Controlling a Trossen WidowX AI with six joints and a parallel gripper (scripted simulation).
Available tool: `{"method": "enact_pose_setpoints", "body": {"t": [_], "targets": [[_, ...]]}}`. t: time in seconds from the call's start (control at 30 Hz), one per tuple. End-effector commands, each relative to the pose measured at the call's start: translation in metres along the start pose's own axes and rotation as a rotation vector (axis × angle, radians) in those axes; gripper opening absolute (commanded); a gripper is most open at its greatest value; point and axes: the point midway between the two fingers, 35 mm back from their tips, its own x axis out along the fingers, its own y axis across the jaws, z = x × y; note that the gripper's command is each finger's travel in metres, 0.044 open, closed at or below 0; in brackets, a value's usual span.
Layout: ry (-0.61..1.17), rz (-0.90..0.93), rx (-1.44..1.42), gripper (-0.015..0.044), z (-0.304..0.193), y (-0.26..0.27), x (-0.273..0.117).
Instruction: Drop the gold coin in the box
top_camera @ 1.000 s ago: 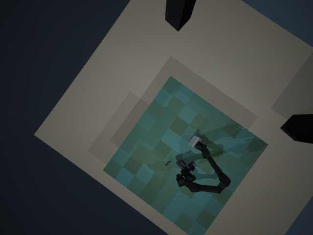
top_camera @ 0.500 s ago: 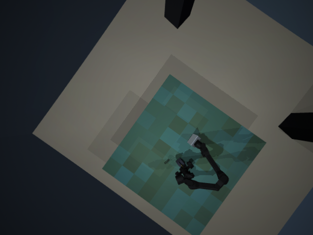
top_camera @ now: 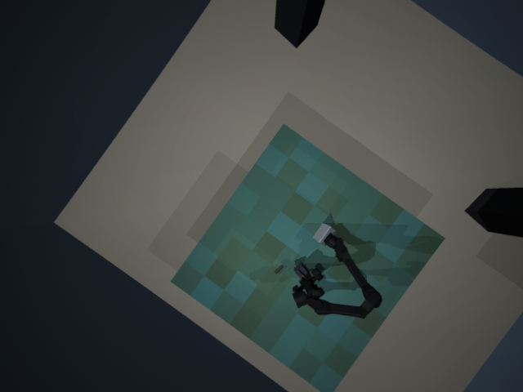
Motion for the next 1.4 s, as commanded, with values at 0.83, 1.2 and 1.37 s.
{"method": "enact_pose_setpoints", "body": {"t": [0.83, 1.2, 1.37], "targets": [[0.0, 0.0, 0.002, 0.0371, 0.0, 0.0, -0.019], [-0.005, 0.003, 0.008, 0.044, 0.0, 0.004, -0.059], [-0.005, 0.003, 0.008, 0.044, 0.0, 0.004, -0.059]]}}
